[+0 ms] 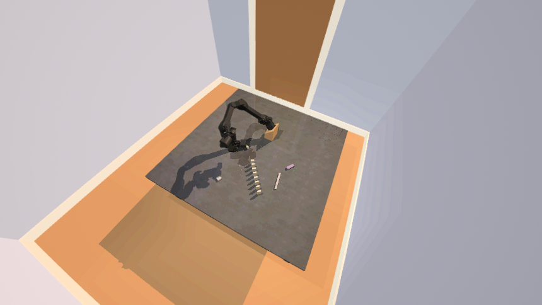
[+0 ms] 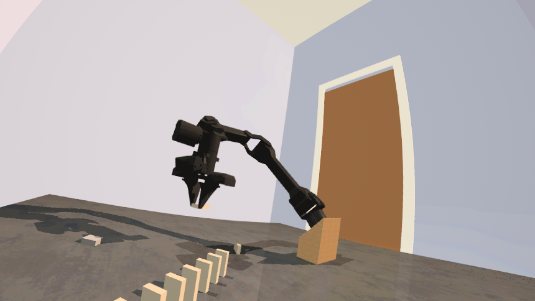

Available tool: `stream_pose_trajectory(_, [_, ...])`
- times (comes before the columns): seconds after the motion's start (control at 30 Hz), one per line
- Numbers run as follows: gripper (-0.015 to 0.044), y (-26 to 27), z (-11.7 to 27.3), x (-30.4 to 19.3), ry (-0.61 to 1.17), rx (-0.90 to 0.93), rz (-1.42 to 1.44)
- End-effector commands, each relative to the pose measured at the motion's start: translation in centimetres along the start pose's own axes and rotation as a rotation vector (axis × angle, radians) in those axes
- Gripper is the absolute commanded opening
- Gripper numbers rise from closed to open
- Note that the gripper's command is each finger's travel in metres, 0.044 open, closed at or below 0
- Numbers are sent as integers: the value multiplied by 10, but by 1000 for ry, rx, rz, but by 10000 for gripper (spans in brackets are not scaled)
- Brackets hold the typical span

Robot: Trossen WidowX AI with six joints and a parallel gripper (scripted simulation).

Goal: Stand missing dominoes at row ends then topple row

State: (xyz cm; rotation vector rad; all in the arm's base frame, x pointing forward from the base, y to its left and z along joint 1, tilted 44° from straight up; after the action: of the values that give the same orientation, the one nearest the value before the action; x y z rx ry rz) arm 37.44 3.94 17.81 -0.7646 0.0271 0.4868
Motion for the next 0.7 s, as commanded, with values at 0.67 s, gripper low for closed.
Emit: stream_pose_trajectory(0.67, [107, -65, 47, 27, -55, -13, 157])
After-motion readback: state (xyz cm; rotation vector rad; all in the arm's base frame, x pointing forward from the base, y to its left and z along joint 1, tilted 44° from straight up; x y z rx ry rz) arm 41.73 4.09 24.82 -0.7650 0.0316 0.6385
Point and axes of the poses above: the point midway between the two fingers, 35 mm back from their tips, its own z axis back along the fingers, its own y axis across the jaws, x = y × z, the point moved 5 cm from there along z, back along the fingers, and after that the axes turned 12 degrees about -z, right-handed, at the moved point
